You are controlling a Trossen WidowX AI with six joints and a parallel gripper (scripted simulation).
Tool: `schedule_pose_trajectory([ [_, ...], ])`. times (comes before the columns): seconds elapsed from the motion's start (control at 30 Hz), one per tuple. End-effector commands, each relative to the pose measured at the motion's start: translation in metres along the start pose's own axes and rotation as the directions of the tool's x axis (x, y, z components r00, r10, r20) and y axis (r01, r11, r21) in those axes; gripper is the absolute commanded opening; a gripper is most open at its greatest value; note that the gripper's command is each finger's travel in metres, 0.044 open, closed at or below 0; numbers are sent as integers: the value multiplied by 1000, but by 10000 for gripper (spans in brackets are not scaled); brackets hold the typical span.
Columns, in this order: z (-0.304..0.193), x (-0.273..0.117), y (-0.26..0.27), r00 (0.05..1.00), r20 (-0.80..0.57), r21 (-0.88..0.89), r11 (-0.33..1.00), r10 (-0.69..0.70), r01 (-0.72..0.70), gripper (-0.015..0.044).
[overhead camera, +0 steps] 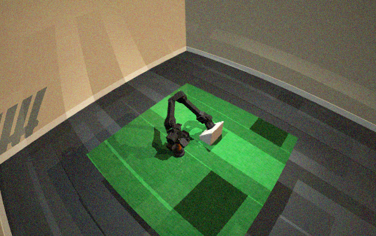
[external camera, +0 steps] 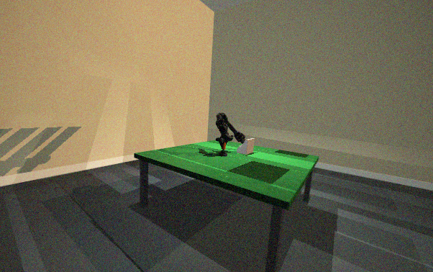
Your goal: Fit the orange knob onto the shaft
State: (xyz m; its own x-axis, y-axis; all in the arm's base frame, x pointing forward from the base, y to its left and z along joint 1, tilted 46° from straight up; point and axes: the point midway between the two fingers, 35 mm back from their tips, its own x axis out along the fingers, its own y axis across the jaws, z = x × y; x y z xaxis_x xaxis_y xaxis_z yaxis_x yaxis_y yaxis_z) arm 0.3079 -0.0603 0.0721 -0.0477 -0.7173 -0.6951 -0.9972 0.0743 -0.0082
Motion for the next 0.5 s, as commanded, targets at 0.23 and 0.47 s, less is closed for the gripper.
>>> schedule_pose_trajectory([
  [0.23,0,2,0,1000,0,-5,1000,-1,1,0],
  [0.47,0,2,0,1000,0,-11,1000,-1,1,0],
])
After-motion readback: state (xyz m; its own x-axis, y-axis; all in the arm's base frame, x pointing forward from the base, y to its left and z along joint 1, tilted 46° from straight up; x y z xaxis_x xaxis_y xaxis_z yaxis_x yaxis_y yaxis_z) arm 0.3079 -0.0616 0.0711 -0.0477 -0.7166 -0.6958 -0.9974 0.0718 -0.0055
